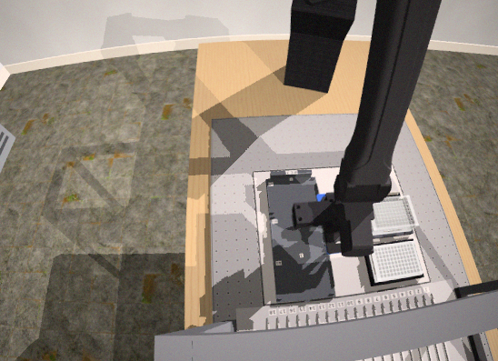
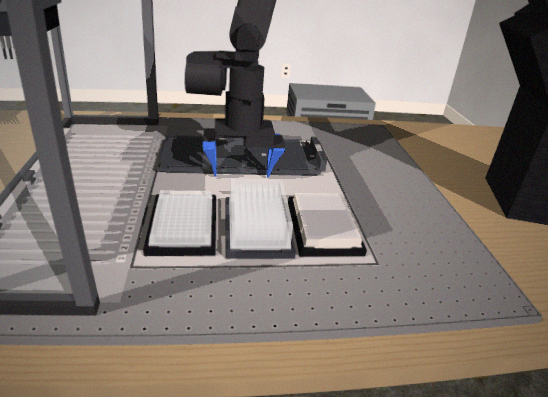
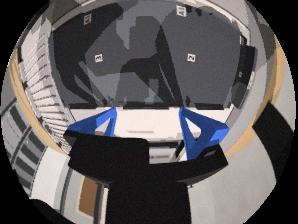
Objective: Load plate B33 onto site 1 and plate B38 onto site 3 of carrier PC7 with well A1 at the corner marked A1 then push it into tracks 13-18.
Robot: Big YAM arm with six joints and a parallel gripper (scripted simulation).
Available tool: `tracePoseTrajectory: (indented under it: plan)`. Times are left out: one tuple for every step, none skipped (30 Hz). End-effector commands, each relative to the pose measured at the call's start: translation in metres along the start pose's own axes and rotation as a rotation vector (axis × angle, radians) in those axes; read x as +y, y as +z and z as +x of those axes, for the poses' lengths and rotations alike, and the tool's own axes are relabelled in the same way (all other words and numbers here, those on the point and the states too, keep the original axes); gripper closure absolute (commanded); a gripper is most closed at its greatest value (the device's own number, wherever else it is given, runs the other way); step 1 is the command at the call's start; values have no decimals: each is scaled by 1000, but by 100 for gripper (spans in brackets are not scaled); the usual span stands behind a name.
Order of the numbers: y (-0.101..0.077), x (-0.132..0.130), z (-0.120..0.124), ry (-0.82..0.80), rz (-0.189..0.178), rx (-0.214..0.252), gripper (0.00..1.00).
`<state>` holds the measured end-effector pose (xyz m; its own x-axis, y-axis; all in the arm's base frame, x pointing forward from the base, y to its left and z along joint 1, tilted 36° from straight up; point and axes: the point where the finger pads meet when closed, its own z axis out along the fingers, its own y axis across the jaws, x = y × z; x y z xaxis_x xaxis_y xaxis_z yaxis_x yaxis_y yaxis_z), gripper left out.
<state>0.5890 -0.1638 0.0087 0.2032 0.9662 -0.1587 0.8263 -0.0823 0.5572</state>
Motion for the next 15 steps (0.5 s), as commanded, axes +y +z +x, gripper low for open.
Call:
tracePoseTrajectory:
  plan:
    - [7,9,-25,9,-15,-29,0]
    - [7,9,-25,9,-15,-29,0]
    - [7,9,-26,9,-14,-29,0]
    - [7,9,-26,8,-14,-29,0]
    - [7,9,-26,8,-13,-29,0]
    - [7,9,-27,8,-13,-29,0]
    - [7,9,-27,8,-13,-29,0]
    - [7,9,-27,8,-13,-29,0]
    - [7,9,-27,8,-12,-29,0]
    - [6,9,-27,7,-11,-28,0]
    - [6,8,-28,7,-11,-28,0]
    - [6,8,-28,7,-10,-28,0]
    - [6,8,-28,7,-9,-28,0]
    - [6,8,-29,7,-9,-28,0]
    - [6,8,-29,7,-8,-28,0]
